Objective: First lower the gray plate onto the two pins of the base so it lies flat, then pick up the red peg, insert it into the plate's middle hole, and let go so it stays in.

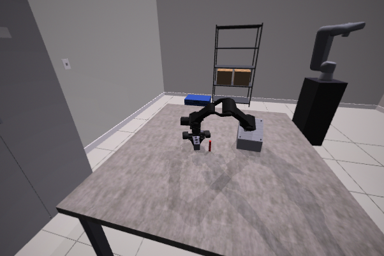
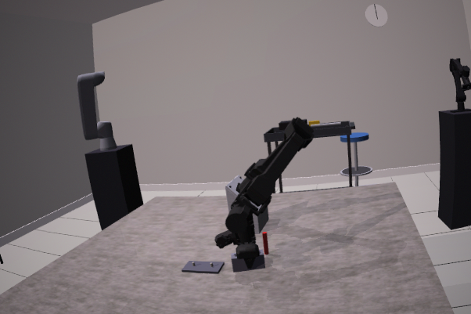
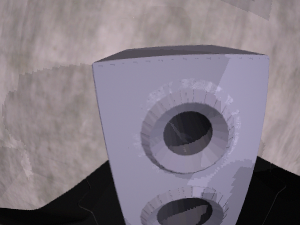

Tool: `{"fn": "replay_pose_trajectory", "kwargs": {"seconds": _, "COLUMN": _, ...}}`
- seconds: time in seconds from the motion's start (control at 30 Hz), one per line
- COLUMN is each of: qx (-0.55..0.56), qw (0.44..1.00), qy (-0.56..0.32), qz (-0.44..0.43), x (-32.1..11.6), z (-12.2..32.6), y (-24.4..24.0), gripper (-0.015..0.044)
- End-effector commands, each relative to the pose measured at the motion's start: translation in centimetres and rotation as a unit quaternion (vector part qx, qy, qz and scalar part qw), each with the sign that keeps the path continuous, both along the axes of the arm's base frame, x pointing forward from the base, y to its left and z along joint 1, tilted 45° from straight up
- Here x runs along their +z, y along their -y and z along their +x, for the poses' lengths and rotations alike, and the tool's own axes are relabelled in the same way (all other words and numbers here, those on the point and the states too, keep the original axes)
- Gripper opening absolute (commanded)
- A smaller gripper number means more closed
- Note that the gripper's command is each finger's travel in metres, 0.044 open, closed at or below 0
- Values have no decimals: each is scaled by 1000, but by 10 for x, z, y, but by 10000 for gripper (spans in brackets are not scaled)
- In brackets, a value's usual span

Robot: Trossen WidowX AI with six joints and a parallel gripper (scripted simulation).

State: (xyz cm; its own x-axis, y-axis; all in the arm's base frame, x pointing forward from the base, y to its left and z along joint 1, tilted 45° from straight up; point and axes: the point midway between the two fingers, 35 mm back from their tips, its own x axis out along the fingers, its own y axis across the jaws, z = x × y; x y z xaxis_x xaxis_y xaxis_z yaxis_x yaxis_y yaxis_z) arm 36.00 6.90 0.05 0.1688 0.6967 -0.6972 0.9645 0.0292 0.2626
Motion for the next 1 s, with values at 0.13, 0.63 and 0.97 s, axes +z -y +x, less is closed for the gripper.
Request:
{"fn": "replay_pose_trajectory", "kwargs": {"seconds": 0.13, "qx": -3, "qw": 1000, "qy": -2, "qz": -4, "x": 9, "z": 0, "y": 14, "gripper": 0}}
{"fn": "replay_pose_trajectory", "kwargs": {"seconds": 0.63, "qx": -3, "qw": 1000, "qy": -3, "qz": -9, "x": 37, "z": -5, "y": 52, "gripper": 0}}
{"fn": "replay_pose_trajectory", "kwargs": {"seconds": 0.97, "qx": -2, "qw": 1000, "qy": -3, "qz": -8, "x": 58, "z": -13, "y": 75, "gripper": 0}}
